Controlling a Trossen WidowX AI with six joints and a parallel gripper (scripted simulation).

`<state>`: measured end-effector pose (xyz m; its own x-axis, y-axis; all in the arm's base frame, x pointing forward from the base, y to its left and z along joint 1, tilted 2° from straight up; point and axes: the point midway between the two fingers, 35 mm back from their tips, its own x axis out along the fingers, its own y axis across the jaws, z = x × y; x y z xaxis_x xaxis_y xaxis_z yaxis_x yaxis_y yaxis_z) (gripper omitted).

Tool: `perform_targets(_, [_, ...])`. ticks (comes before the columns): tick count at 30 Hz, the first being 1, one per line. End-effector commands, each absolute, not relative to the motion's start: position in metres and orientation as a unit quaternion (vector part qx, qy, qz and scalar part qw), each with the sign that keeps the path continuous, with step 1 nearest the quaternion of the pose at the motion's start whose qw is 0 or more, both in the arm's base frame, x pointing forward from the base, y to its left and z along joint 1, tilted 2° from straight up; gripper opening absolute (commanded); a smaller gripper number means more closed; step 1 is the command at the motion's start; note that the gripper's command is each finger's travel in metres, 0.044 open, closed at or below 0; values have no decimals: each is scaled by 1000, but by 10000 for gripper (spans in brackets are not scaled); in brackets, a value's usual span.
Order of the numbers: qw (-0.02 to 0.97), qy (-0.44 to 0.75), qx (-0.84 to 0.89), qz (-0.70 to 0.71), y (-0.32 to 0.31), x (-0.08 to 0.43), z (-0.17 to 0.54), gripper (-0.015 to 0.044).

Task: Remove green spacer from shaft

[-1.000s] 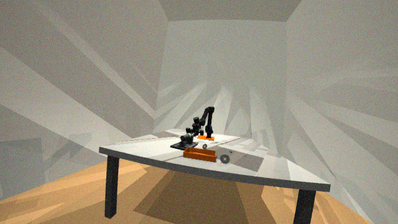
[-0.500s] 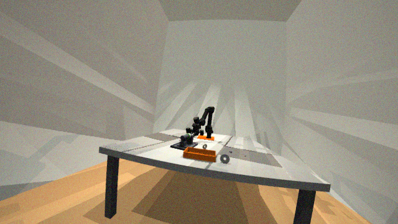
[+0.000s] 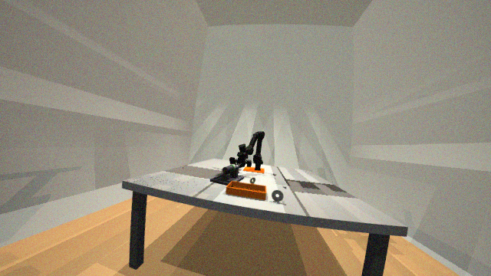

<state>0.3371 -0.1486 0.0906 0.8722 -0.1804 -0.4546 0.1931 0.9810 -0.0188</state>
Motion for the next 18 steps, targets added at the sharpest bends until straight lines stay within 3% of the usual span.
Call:
perform_targets(1, [967,234,12,-95,-148,335,90,0])
perform_targets(18, [967,234,12,-95,-147,334,90,0])
